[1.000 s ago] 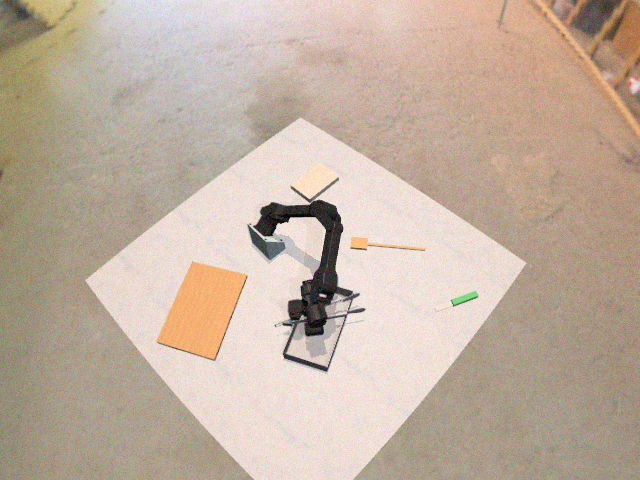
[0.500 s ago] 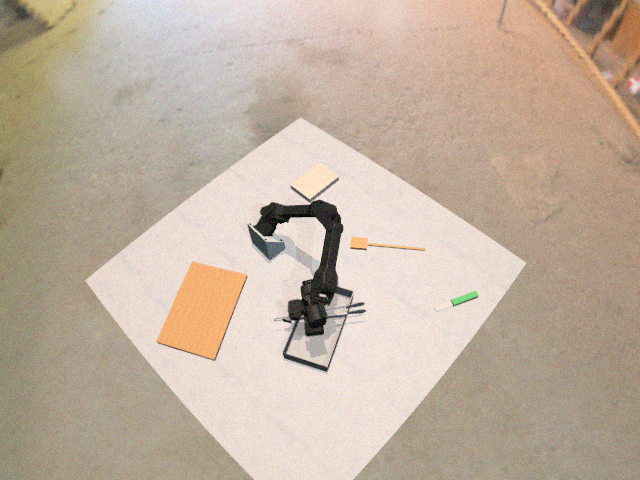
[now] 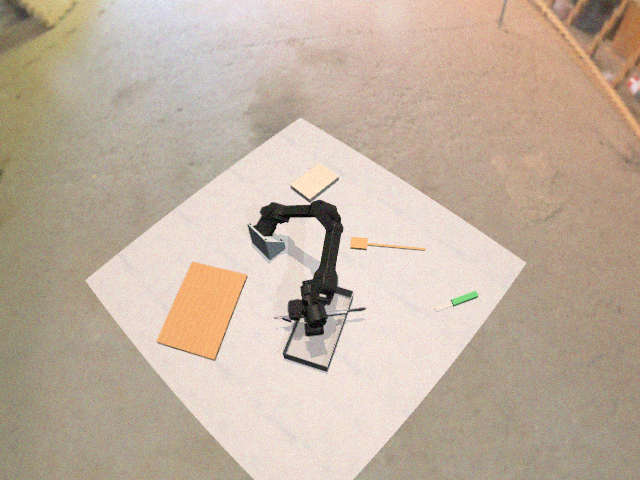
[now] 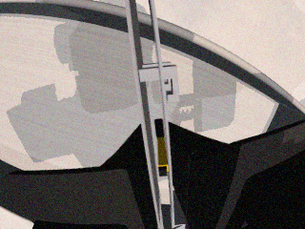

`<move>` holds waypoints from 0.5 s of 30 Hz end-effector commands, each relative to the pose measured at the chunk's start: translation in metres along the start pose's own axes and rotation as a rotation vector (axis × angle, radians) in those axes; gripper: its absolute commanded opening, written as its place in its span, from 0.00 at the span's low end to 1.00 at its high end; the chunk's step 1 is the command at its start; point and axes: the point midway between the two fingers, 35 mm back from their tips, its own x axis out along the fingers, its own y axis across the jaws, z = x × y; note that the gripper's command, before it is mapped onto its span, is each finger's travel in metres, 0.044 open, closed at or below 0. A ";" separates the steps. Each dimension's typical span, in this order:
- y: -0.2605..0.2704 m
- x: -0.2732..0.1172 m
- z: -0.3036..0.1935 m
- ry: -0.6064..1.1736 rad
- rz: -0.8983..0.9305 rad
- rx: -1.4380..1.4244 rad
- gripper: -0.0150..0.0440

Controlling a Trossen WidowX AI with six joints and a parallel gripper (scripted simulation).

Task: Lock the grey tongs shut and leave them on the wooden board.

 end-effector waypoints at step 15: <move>0.000 -0.129 0.001 0.000 0.002 0.006 0.00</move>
